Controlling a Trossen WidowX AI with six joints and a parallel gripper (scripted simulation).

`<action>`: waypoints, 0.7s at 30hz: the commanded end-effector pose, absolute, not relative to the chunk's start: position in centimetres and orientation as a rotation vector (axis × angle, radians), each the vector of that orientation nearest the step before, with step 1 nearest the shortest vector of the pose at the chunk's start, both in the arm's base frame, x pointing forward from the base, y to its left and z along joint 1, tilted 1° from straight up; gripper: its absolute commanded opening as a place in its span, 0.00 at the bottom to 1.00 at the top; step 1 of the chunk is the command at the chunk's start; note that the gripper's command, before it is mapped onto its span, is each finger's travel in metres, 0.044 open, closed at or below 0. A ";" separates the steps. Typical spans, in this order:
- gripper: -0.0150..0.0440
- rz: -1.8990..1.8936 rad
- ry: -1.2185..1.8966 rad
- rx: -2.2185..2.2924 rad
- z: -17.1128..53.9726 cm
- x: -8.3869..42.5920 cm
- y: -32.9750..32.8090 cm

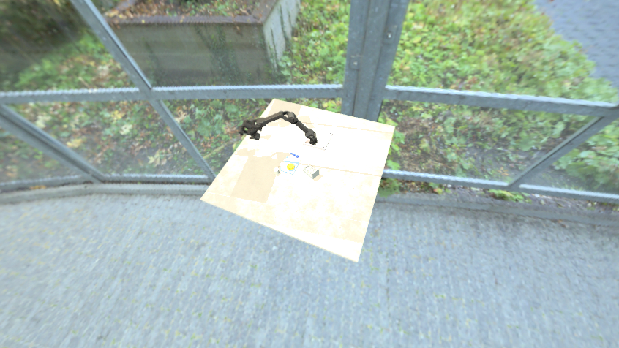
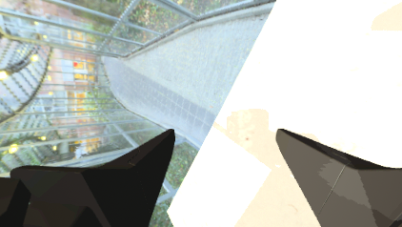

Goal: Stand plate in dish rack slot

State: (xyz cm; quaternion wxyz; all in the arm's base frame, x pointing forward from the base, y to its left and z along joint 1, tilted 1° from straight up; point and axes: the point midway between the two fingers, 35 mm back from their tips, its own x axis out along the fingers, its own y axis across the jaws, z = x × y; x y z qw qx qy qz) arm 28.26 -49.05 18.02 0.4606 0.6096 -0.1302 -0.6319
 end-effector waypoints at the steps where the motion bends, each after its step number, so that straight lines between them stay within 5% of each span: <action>1: 0.93 -1.532 -0.184 1.455 17.3 29.7 -47.1; 21: 0.93 -1.295 0.482 1.117 14.1 35.5 -36.2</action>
